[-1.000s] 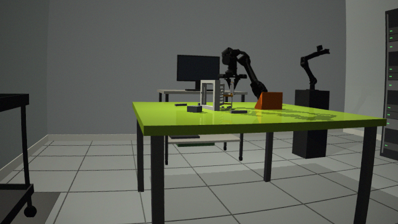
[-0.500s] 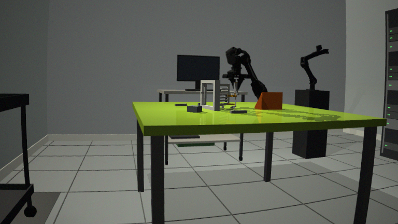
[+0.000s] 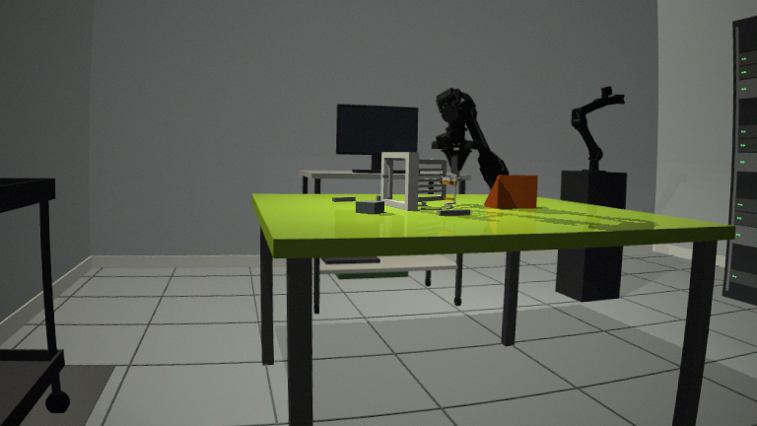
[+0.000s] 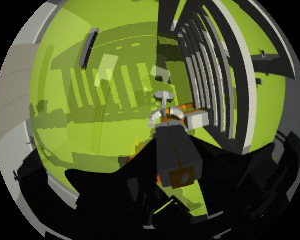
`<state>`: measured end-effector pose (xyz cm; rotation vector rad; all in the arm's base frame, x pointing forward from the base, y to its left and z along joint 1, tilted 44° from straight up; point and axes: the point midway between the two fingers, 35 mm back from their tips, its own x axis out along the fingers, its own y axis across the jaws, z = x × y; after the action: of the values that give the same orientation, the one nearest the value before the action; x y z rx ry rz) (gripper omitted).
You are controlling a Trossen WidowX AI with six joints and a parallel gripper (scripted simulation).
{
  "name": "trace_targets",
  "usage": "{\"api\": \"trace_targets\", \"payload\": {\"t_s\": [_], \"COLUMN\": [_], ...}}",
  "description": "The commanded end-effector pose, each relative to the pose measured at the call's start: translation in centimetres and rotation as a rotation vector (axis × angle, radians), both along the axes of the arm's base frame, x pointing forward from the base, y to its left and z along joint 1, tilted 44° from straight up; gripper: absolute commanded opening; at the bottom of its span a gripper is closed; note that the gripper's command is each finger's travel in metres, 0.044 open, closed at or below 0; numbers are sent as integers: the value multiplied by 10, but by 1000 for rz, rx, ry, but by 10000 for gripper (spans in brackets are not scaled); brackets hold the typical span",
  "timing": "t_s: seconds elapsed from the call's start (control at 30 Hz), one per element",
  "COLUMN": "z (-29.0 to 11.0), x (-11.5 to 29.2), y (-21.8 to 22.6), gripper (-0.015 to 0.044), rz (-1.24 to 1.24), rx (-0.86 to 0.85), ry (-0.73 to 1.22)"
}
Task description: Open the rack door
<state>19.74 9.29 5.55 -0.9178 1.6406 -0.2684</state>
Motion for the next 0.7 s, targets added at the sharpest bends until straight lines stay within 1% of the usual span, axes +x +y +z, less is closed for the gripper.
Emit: {"api": "trace_targets", "payload": {"t_s": [0.0, 0.67], "z": [-6, -42], "x": [-1, -3], "y": [7, 44], "gripper": [25, 25], "rz": [-55, -290], "rx": [-1, -2], "ry": [-55, -276]}}
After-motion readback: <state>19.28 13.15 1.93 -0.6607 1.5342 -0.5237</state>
